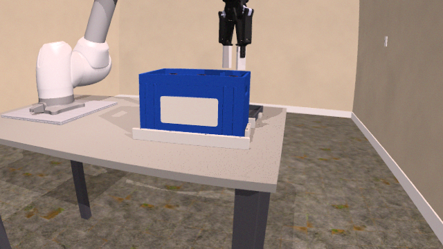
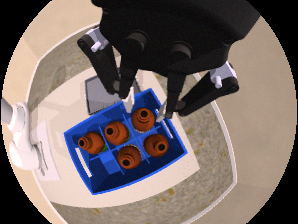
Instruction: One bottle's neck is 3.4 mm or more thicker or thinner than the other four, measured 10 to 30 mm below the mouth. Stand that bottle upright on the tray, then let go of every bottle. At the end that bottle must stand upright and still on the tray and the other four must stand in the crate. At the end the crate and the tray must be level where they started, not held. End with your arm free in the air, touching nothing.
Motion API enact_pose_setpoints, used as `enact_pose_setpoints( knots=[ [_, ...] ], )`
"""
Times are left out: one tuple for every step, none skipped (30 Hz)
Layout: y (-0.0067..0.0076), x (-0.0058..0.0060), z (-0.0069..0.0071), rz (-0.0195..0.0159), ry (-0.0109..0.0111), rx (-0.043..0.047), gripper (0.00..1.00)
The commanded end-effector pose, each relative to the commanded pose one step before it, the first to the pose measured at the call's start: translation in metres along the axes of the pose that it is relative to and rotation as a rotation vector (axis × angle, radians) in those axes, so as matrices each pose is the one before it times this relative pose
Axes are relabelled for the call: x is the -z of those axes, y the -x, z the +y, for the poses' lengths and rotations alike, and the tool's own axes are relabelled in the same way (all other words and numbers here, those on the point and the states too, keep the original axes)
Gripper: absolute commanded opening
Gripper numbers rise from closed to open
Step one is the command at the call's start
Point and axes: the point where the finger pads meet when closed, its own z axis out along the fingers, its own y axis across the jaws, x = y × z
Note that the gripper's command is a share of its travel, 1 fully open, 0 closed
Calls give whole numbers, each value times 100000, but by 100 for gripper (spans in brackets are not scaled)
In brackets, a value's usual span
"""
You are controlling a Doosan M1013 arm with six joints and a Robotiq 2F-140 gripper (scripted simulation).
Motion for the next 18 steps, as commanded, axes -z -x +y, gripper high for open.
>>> enact_pose_setpoints(
  knots=[
    [-2,14,3,-21,1,2,38],
    [0,-3,0,0,0,0,38],
    [0,-6,0,0,0,0,38],
    [0,-10,0,0,0,0,38],
    [0,-14,0,0,0,0,38],
    [0,-19,0,0,0,0,38],
    [0,-25,0,0,0,0,38],
    [0,-30,0,0,0,0,38],
    [0,-37,0,0,0,0,38],
    [0,-43,0,0,0,0,38],
    [0,0,0,0,0,0,38],
    [0,0,0,0,0,0,38],
    [0,-49,0,0,0,0,38],
    [0,-56,0,0,0,0,38],
    [0,-63,0,0,0,0,38],
    [0,-69,0,0,0,0,38],
    [0,-76,0,0,0,0,38],
    [0,-82,0,0,0,0,38]
  ],
)
